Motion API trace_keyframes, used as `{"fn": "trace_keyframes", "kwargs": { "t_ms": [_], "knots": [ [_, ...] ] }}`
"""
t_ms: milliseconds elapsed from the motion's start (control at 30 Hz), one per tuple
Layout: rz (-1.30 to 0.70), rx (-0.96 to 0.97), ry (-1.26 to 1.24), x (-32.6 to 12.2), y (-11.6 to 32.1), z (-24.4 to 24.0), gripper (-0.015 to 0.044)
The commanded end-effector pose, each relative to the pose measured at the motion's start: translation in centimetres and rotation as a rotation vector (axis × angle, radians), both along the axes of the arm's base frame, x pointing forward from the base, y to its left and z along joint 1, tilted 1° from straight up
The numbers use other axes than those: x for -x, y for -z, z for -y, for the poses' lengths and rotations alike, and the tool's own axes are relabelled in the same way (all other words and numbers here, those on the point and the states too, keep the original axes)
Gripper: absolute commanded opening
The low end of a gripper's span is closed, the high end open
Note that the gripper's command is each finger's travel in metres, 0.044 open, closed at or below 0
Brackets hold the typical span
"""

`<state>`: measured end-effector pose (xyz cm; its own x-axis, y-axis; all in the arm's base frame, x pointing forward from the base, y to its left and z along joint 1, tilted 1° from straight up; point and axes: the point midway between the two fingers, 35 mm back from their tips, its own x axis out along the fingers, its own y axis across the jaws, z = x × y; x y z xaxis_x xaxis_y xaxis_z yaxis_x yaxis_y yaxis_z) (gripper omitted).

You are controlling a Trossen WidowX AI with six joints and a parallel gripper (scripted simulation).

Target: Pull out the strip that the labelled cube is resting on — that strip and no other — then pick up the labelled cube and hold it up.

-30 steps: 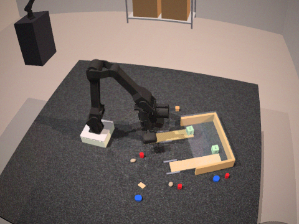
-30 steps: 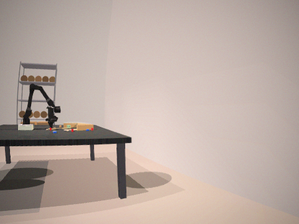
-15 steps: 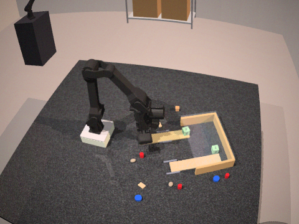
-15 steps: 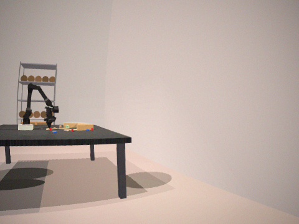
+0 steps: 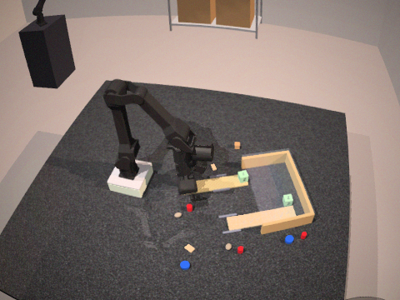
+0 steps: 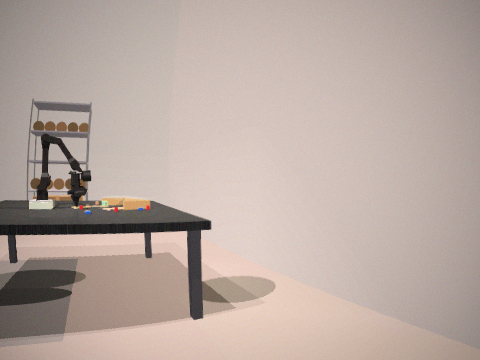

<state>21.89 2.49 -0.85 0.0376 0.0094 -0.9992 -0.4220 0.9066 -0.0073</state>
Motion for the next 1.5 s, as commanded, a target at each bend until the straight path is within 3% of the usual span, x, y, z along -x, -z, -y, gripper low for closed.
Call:
{"fn": "trace_keyframes", "kwargs": {
  "t_ms": [0, 1467],
  "knots": [
    [-0.029, 0.01, -0.002, 1.5, 0.5, 0.5, 0.0],
    [-0.031, 0.011, -0.002, 4.3, 0.5, 1.8, 0.0]
  ]
}}
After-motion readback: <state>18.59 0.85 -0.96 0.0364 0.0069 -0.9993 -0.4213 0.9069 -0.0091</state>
